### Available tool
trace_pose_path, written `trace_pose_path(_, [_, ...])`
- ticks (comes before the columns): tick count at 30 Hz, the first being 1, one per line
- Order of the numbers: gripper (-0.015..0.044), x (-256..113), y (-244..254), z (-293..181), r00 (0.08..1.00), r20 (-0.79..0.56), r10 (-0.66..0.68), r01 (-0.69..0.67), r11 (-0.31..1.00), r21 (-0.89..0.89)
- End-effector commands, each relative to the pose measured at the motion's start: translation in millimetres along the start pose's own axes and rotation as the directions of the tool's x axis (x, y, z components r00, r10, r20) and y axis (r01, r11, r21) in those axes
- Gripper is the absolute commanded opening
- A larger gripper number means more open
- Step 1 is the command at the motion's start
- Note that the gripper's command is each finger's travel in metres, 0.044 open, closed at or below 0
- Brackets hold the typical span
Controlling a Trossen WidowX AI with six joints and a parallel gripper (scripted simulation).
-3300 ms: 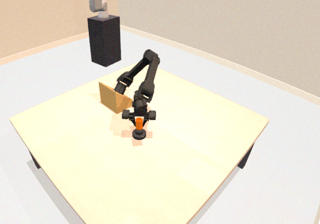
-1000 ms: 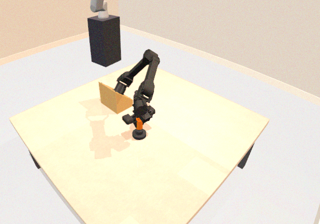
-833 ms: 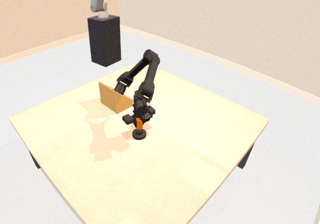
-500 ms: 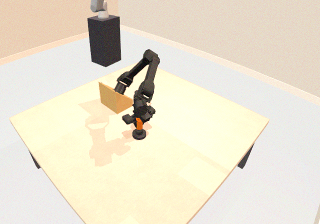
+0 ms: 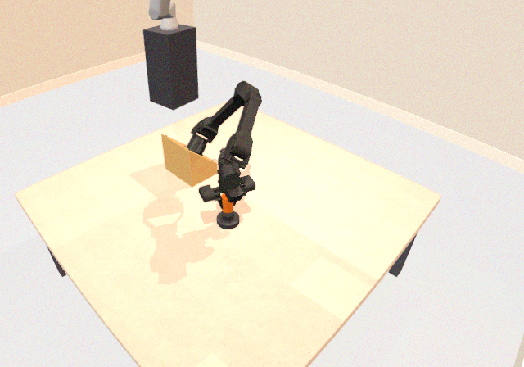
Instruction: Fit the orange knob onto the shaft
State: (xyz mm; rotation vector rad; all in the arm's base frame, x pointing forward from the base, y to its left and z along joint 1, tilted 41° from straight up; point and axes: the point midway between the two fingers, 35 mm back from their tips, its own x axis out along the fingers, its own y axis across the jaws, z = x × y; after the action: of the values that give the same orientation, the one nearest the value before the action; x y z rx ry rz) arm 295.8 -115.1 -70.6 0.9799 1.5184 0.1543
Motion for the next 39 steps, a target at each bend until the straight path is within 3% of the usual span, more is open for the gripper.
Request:
trace_pose_path(1, [0.0, -0.8, 0.0, -0.3, 1.0, 0.002, -0.003, 0.003, 1.0, 0.01])
trace_pose_path(39, [0.0, -2.5, 0.7, -1.5, 1.0, 0.001, -0.003, 0.003, 1.0, 0.01])
